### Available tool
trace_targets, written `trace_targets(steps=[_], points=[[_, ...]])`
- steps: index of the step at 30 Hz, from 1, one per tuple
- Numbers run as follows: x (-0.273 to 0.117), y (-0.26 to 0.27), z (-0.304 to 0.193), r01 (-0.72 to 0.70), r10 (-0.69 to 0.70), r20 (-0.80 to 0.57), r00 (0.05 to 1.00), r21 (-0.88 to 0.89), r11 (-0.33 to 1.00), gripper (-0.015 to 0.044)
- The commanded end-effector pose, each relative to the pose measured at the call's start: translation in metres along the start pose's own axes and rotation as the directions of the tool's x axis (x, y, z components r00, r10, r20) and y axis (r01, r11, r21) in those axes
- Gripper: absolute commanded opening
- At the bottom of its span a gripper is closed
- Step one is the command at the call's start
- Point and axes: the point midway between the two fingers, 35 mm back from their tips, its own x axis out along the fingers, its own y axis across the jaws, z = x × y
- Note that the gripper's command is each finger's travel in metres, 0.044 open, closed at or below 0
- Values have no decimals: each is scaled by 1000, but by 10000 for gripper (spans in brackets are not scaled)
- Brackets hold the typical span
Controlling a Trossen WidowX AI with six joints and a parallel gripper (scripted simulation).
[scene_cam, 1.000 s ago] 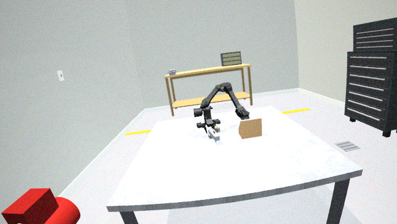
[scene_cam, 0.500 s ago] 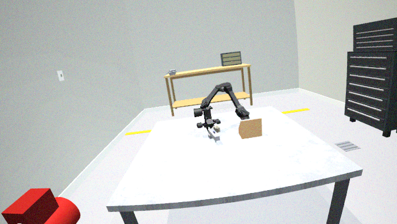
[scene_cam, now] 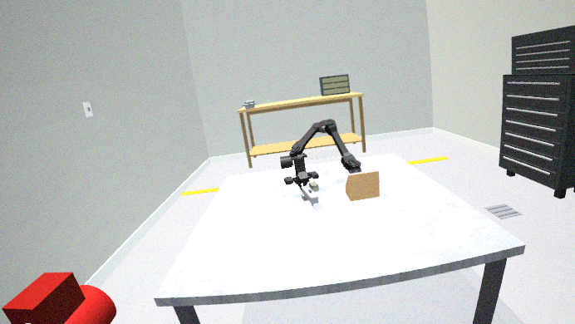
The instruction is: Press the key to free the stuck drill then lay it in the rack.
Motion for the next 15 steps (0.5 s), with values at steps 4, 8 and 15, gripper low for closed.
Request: trace_targets(steps=[4, 8, 15], points=[[-2, -2, -13, 4, -4, -4, 1000, 0, 1000, 0], [-2, -2, -18, 4, -4, -4, 1000, 0, 1000, 0], [-2, -2, -28, 5, -5, -5, 1000, 0, 1000, 0]])
